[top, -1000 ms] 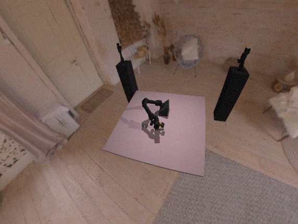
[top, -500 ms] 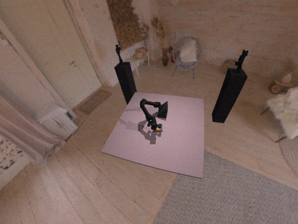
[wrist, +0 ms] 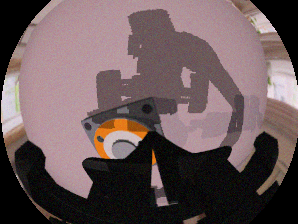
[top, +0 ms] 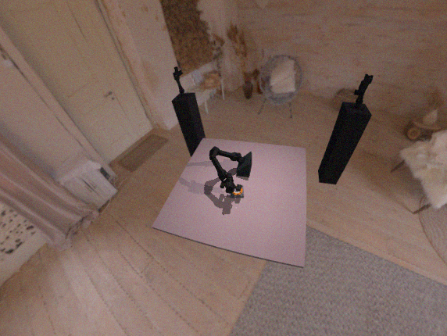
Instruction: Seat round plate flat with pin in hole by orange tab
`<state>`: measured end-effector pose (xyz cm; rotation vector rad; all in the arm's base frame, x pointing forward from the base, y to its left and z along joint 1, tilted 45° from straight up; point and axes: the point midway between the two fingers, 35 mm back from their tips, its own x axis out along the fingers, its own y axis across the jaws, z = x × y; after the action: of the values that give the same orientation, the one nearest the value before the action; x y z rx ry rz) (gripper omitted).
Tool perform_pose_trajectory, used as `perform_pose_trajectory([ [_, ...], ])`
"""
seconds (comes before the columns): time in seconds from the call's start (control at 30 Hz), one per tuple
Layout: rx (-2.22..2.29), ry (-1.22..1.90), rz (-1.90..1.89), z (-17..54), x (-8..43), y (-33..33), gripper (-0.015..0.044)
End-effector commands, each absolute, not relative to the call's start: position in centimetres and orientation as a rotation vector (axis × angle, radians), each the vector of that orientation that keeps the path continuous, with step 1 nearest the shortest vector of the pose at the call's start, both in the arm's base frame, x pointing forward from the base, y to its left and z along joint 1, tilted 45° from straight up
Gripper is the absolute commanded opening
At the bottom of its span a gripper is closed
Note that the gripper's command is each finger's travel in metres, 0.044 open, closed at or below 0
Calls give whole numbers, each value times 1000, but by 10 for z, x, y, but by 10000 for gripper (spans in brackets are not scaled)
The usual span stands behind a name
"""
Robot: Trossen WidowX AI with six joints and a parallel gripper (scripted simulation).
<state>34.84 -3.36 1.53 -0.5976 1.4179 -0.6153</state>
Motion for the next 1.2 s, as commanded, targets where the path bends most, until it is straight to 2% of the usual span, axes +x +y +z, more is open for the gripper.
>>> perform_pose_trajectory([
  [0.0,-609,1426,-615,15,344,-36,0],
  [0.37,-609,1427,-615,16,340,-38,0],
  [0.67,-608,1428,-613,47,335,-7,0],
  [1.17,-620,1430,-610,40,336,-12,0],
])
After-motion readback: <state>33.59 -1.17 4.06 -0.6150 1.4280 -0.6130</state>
